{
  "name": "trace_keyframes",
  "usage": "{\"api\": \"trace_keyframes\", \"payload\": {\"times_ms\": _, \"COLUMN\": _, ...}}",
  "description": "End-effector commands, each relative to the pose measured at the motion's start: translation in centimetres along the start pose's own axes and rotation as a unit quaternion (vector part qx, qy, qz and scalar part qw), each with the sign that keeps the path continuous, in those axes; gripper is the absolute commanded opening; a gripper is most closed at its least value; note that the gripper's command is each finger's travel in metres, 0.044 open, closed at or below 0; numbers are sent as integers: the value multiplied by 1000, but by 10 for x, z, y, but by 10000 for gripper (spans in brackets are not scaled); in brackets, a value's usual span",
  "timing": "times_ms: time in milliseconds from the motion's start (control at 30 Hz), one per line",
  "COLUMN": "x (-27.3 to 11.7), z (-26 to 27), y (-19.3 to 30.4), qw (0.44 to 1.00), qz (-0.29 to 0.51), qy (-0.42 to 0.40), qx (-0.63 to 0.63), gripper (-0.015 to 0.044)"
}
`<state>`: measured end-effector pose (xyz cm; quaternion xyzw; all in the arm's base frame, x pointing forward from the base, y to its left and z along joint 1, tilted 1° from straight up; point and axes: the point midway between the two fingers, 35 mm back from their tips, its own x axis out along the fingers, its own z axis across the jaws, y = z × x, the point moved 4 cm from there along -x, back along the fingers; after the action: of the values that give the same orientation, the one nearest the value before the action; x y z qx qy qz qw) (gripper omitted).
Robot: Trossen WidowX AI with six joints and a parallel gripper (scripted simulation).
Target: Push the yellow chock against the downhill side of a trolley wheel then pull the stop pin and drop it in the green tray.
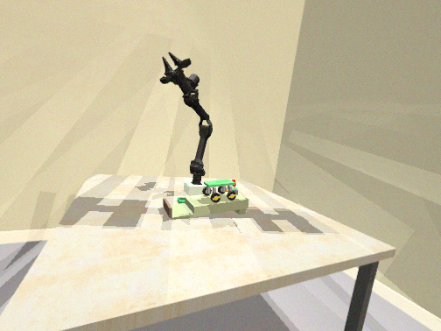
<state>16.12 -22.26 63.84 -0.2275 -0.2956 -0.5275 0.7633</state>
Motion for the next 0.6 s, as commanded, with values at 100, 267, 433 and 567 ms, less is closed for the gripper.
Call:
{"api": "trace_keyframes", "payload": {"times_ms": 100, "x": -20, "z": -35, "y": 62, "qw": 989, "qz": 94, "qy": 89, "qx": 73, "gripper": 190}}
{"api": "trace_keyframes", "payload": {"times_ms": 267, "x": -35, "z": -49, "y": 90, "qw": 976, "qz": 137, "qy": 132, "qx": 103, "gripper": 190}}
{"api": "trace_keyframes", "payload": {"times_ms": 433, "x": -68, "z": -76, "y": 142, "qw": 940, "qz": 212, "qy": 218, "qx": 154, "gripper": 190}}
{"api": "trace_keyframes", "payload": {"times_ms": 567, "x": -104, "z": -92, "y": 182, "qw": 900, "qz": 268, "qy": 288, "qx": 185, "gripper": 190}}
